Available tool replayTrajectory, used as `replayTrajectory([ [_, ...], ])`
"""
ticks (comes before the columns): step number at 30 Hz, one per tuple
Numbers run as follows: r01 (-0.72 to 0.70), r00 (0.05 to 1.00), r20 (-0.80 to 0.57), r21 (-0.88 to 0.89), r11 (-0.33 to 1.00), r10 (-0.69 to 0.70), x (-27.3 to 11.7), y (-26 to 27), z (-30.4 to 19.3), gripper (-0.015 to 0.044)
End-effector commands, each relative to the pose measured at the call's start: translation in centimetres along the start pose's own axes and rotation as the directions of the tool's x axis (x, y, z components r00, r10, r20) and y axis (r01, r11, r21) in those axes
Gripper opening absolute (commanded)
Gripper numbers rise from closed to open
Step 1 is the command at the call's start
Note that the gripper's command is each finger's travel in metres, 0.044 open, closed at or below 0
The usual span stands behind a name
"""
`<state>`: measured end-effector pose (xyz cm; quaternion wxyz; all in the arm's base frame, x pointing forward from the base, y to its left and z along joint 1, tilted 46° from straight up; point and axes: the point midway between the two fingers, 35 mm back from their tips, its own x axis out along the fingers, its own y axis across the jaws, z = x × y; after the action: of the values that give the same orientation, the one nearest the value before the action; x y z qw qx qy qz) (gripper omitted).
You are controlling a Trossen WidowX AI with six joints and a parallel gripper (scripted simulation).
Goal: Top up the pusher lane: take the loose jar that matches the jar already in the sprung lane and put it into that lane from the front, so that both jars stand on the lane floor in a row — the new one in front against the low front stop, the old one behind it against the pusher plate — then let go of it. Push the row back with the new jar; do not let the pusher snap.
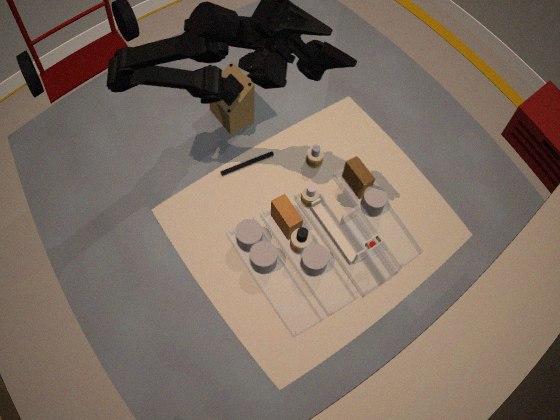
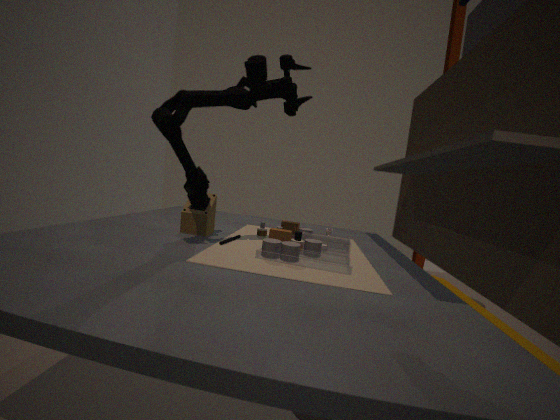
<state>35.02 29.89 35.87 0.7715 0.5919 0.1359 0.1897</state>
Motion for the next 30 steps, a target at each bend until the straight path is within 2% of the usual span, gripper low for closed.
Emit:
replayTrajectory([
  [1, 0.214, 0.976, -0.005, -0.131, 0.968, -0.216, 1.5, -7.0, -0.9, 0.0440],
  [5, 0.403, 0.909, -0.002, -0.254, 0.879, -0.417, 1.9, -13.7, -1.5, 0.0440],
  [9, 0.573, 0.791, 0.026, -0.382, 0.725, -0.612, 1.0, -20.4, -1.9, 0.0440],
  [13, 0.691, 0.632, 0.070, -0.501, 0.521, -0.772, -0.9, -26.7, -1.7, 0.0440],
  [17, 0.746, 0.434, 0.132, -0.608, 0.273, -0.891, -4.0, -32.3, -1.2, 0.0440],
  [23, 0.668, 0.083, 0.255, -0.731, -0.136, -0.963, -10.4, -39.1, 0.4, 0.0440],
  [28, 0.425, -0.230, 0.384, -0.787, -0.447, -0.894, -17.1, -42.4, 2.6, 0.0440],
  [30, 0.332, -0.310, 0.422, -0.792, -0.513, -0.852, -19.1, -42.8, 3.3, 0.0440],
])
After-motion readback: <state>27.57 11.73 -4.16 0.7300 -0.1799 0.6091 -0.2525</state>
